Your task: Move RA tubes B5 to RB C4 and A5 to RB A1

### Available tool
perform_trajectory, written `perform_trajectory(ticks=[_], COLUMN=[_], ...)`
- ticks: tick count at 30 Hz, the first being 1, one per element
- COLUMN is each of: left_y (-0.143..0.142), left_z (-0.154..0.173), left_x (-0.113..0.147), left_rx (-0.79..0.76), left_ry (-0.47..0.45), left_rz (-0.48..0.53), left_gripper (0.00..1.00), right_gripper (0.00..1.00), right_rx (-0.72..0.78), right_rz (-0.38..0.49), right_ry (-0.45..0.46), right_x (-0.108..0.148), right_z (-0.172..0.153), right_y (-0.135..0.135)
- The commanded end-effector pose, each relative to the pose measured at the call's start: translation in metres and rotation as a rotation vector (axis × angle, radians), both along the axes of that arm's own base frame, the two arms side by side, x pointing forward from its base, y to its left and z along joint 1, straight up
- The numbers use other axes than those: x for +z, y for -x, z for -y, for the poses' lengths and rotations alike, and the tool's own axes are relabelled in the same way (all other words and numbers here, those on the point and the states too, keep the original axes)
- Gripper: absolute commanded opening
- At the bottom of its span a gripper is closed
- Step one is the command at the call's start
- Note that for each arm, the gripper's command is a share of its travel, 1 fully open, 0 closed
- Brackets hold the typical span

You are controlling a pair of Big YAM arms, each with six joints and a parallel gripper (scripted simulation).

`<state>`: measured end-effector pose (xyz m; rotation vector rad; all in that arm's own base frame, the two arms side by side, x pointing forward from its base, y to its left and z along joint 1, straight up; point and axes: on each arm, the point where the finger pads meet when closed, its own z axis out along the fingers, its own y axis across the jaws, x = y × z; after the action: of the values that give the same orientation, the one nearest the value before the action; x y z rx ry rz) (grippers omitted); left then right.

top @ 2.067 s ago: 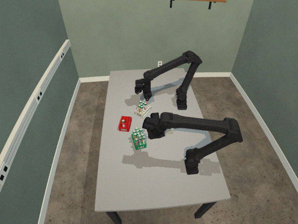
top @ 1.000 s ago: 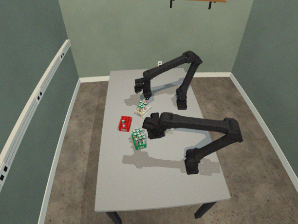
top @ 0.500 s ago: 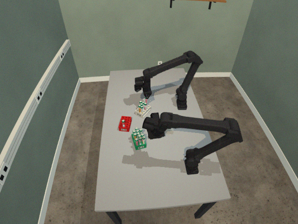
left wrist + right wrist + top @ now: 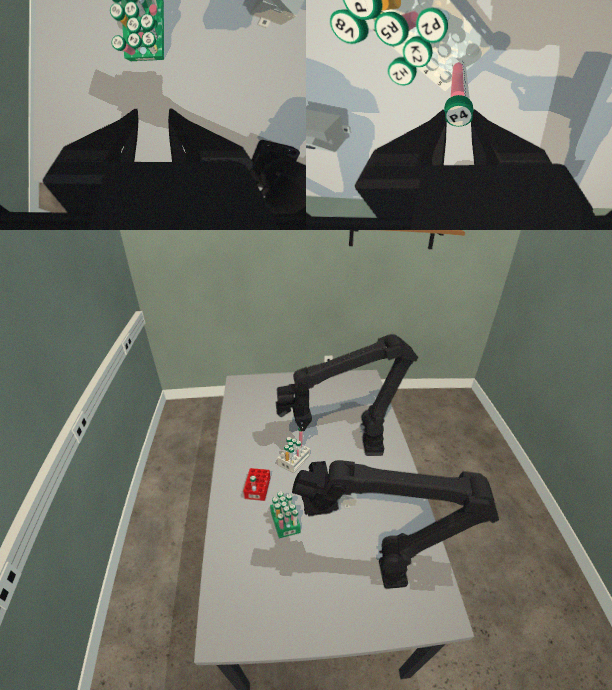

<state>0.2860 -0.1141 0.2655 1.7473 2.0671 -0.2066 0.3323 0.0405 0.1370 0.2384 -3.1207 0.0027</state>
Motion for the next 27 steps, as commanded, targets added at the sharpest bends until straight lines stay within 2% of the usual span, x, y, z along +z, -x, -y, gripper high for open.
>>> perform_trajectory(ticks=[1,27], left_y=[-0.007,-0.007], left_z=[0.001,0.001], left_x=[0.016,0.016], left_rx=[0.0,0.0], left_ry=[0.008,0.008], left_rz=[0.037,0.037], left_gripper=[0.3,0.3], right_gripper=[0.0,0.0], right_rx=[0.006,0.006], right_rz=[0.078,0.078], right_ry=[-0.013,-0.013], right_x=[0.036,0.058], right_z=[-0.009,-0.008], right_y=[-0.019,-0.017])
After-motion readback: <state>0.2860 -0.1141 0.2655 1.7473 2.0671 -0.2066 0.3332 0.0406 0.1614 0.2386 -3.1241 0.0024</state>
